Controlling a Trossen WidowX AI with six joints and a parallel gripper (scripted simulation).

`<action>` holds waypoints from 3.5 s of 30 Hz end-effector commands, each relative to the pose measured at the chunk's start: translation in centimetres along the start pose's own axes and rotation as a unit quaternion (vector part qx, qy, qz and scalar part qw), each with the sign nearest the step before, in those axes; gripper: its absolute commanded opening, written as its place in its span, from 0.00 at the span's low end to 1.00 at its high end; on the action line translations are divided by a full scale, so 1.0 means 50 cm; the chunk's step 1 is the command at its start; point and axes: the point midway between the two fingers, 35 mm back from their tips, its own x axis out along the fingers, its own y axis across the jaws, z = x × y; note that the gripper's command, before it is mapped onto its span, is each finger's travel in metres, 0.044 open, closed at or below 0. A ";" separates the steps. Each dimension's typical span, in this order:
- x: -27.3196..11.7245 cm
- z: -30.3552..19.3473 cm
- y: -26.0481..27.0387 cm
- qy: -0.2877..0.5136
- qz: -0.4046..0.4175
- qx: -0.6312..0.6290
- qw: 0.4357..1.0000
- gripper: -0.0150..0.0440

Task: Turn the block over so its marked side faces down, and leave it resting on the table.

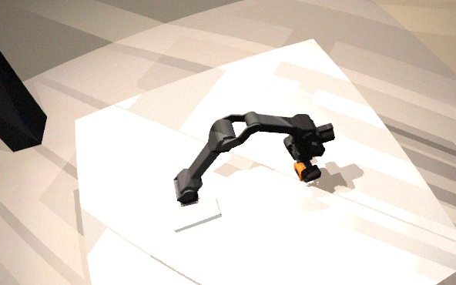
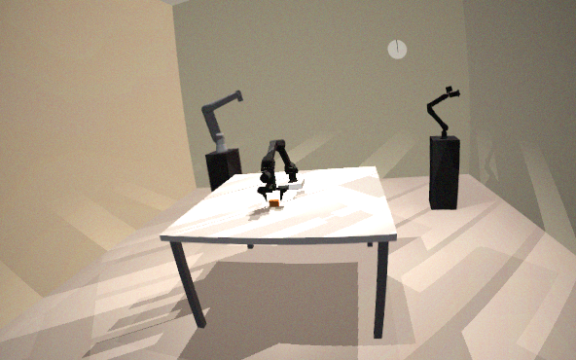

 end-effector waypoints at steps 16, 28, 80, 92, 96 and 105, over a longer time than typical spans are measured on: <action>0.010 -0.002 -0.001 0.001 -0.001 -0.002 1.000 0.62; 0.008 -0.002 -0.001 0.001 -0.001 -0.002 1.000 0.45; -0.020 -0.007 -0.002 -0.259 0.000 -0.001 0.966 0.25; -0.013 -0.009 -0.002 -0.299 0.000 -0.002 0.954 0.25; 0.006 0.003 -0.003 -0.328 0.001 0.000 0.945 0.25; 0.041 0.019 -0.004 -0.391 0.002 0.002 0.920 0.25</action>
